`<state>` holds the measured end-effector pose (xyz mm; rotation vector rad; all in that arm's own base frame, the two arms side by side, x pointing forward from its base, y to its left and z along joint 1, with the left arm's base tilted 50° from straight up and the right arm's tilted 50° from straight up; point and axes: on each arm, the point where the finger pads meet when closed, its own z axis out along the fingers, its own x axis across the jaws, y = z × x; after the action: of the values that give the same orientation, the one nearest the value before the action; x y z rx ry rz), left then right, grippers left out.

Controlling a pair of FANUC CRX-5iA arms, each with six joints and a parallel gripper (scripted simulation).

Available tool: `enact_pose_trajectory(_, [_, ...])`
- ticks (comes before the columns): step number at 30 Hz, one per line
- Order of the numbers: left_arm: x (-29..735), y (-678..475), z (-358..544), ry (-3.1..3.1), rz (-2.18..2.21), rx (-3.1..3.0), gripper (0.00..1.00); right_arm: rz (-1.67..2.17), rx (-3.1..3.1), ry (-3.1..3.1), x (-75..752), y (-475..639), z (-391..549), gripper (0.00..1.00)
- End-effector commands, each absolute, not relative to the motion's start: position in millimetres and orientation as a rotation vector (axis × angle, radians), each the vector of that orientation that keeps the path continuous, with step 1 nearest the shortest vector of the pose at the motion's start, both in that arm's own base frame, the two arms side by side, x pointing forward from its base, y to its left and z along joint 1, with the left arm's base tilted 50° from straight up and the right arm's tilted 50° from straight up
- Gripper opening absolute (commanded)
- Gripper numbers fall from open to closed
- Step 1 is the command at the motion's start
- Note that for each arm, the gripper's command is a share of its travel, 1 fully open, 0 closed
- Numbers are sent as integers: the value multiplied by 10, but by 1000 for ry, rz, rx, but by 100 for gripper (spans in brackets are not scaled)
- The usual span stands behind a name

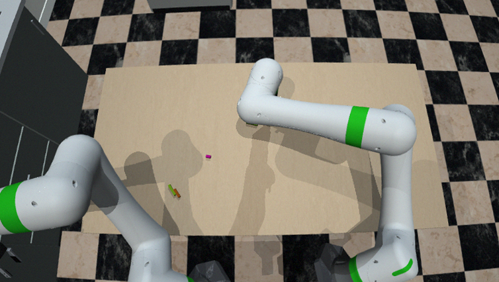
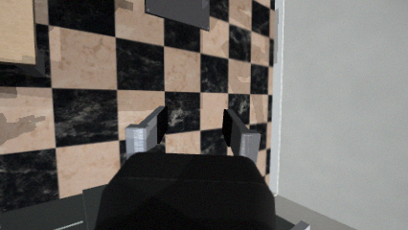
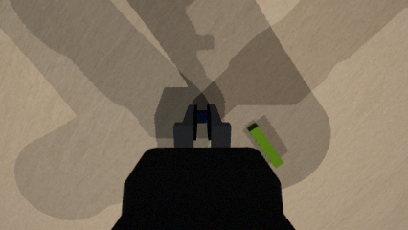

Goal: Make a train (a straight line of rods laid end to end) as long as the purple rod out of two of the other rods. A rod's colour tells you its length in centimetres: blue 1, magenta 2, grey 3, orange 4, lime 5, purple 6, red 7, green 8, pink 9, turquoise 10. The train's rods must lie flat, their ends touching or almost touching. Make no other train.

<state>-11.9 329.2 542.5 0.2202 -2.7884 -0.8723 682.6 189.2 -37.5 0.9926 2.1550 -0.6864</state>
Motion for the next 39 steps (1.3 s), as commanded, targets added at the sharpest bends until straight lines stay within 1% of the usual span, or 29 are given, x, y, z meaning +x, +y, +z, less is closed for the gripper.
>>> enact_pose_trajectory(1, [-119, 3290, 5431, -2788, -874, 220, 100, -683, 991, 2155, 6808, 1947, -330, 24])
enact_pose_trajectory(21, [-119, 3290, 5431, -2788, -874, 220, 100, -683, 991, 2155, 6484, 2585, 275, 24])
enact_pose_trajectory(32, [-119, 3290, 5431, -2788, -874, 220, 100, -682, 994, 2153, 6489, 2615, 253, 24])
enact_pose_trajectory(39, [-119, 3290, 5431, -2788, -874, 220, 100, -647, 1065, 2104, 6528, 3166, -225, 24])
